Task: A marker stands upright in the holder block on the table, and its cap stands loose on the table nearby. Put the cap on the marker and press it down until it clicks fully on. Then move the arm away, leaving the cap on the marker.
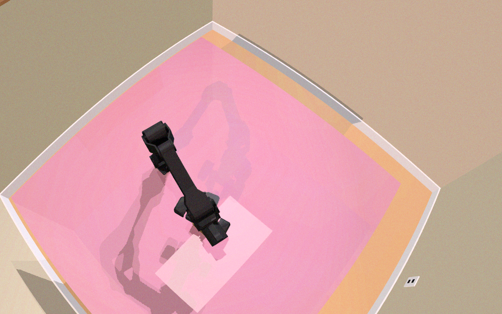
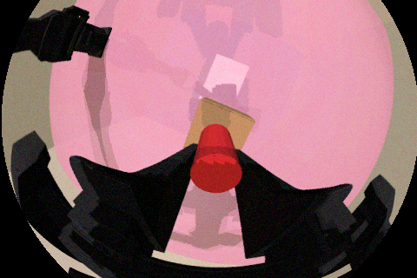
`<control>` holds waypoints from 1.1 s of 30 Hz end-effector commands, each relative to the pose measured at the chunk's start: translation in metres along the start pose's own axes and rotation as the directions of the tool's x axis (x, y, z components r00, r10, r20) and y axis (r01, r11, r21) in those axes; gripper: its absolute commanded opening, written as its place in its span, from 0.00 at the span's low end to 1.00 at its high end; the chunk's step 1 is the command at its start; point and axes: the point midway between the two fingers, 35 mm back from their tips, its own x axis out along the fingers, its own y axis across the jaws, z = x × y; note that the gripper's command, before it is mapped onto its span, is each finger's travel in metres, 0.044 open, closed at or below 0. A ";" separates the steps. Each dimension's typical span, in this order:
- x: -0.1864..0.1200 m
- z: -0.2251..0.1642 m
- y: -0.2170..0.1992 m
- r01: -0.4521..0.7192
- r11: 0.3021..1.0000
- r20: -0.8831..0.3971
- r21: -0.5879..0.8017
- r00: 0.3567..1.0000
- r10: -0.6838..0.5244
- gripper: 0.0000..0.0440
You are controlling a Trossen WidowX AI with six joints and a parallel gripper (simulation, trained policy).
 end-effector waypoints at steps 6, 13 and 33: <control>0.020 0.000 0.006 -0.049 0.998 0.015 -0.033 0.999 0.049 0.16; 0.021 0.000 0.006 -0.049 0.998 0.013 -0.037 0.999 0.049 0.18; 0.022 -0.001 0.006 -0.049 0.998 0.008 -0.049 0.999 0.049 0.24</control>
